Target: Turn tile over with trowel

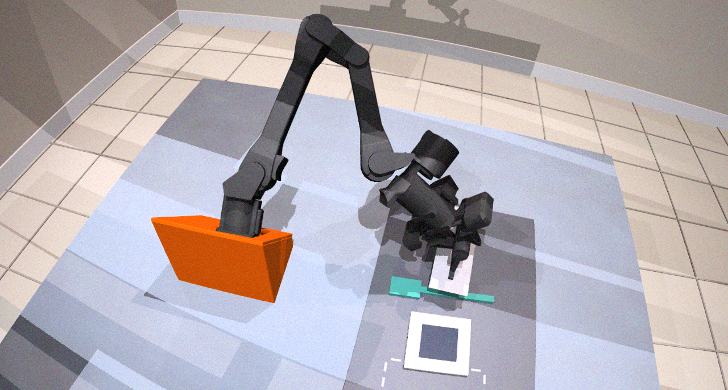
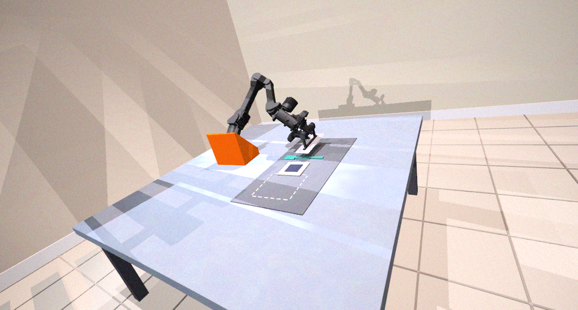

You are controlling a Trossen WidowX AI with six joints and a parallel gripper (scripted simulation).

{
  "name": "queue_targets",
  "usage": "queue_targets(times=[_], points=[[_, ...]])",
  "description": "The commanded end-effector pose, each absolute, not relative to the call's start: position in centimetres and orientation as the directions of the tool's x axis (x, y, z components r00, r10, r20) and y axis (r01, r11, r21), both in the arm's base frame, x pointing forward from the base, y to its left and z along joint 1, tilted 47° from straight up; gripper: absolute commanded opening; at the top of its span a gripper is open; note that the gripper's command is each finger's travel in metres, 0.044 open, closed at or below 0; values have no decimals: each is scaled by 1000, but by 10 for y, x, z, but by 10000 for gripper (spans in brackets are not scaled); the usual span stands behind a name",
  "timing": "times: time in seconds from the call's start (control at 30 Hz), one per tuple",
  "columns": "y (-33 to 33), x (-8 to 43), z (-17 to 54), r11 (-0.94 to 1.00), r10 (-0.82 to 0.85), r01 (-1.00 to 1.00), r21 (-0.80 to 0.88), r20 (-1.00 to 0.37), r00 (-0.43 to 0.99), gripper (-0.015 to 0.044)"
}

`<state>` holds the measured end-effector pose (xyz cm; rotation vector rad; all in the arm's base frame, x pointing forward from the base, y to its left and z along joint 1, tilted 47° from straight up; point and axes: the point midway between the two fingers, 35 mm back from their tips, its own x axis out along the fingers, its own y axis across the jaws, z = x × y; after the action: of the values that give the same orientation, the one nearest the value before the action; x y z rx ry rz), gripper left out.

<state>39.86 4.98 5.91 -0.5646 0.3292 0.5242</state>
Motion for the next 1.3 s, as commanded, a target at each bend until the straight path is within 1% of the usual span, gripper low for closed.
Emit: queue_targets(times=[0.0,1.27], points=[[37,392,49,698,405,-549,-460,-379,832,0],[58,386,12,694,411,-549,-465,-370,833,0]])
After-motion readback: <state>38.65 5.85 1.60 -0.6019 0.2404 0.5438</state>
